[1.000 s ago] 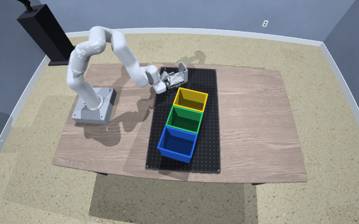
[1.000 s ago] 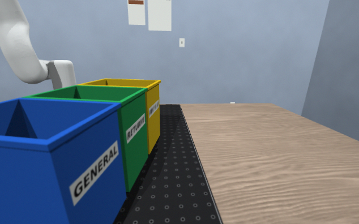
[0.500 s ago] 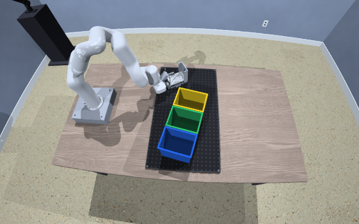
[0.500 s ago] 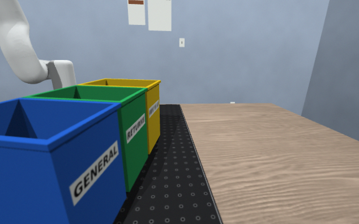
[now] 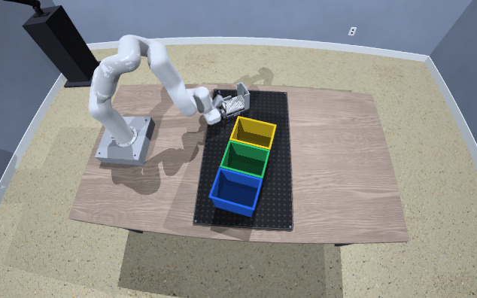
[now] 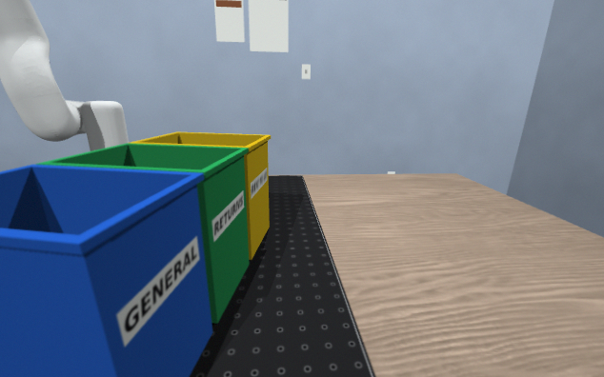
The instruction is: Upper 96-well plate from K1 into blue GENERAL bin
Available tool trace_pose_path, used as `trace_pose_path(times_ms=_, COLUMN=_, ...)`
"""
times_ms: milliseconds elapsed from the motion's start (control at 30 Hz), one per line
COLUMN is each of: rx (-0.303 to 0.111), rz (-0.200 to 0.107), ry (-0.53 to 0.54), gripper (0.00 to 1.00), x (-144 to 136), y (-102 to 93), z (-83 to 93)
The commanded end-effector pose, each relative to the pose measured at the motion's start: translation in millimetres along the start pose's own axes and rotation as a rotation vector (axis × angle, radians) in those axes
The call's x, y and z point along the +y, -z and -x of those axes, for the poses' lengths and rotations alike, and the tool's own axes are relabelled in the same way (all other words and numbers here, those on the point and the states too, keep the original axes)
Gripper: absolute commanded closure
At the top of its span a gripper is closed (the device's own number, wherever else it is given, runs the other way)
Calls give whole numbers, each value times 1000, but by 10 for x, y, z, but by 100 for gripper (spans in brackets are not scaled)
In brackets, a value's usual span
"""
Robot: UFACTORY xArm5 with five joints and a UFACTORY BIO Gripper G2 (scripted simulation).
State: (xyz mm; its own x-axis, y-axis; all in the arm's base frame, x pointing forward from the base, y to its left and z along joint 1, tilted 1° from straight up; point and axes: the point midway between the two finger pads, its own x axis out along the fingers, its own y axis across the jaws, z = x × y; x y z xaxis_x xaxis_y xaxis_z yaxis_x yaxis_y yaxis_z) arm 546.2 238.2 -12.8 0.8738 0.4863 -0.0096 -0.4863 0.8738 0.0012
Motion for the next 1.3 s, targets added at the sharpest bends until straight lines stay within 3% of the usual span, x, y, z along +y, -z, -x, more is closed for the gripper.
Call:
trace_pose_path(times_ms=0, rx=-1, rz=3, ry=0, gripper=100, x=-1, y=-33, z=-5)
trace_pose_path(times_ms=1267, rx=-1, rz=3, ry=0, gripper=100, x=0, y=-240, z=-5)
